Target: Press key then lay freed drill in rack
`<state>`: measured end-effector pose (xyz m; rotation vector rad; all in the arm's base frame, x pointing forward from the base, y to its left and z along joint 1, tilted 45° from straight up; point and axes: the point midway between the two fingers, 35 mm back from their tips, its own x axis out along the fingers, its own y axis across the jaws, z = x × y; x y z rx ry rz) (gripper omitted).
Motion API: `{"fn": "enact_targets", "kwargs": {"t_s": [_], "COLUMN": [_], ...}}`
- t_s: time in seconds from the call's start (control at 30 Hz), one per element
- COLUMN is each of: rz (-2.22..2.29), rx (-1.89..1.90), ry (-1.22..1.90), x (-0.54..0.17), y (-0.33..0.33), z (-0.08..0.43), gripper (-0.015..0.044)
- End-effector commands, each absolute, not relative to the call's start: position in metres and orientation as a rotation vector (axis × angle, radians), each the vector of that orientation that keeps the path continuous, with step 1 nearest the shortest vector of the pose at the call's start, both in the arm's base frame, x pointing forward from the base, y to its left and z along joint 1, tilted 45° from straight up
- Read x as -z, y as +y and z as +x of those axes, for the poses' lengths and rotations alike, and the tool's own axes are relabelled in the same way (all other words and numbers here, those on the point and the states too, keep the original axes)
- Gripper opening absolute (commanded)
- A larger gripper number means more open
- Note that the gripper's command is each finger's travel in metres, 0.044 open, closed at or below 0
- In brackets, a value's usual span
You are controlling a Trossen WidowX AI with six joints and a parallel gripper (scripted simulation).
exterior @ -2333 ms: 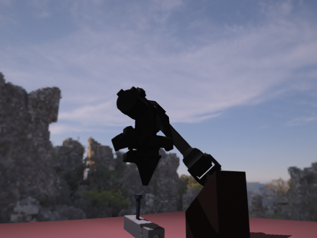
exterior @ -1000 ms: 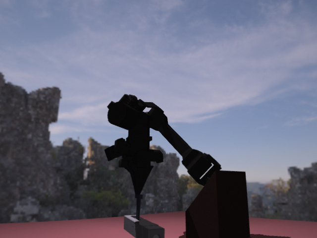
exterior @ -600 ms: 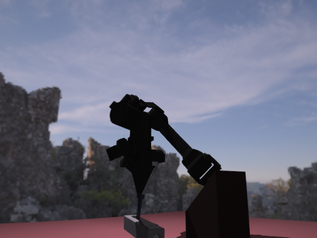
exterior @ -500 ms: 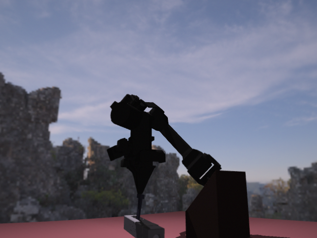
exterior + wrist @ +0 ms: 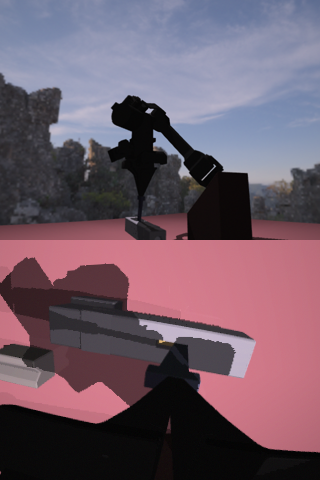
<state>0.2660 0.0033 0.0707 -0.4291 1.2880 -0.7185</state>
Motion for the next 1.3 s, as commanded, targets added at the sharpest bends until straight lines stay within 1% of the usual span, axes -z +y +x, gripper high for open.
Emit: {"fn": "enact_targets", "kwargs": {"t_s": [0.0, 1.27], "rz": [-0.43, -0.431], "rx": [0.726, 0.726], "ry": [1.298, 1.298], "x": [-0.0667, -0.0582], "y": [-0.0014, -0.01], "z": [0.2675, 0.2653], "gripper": [0.0, 0.0]}}
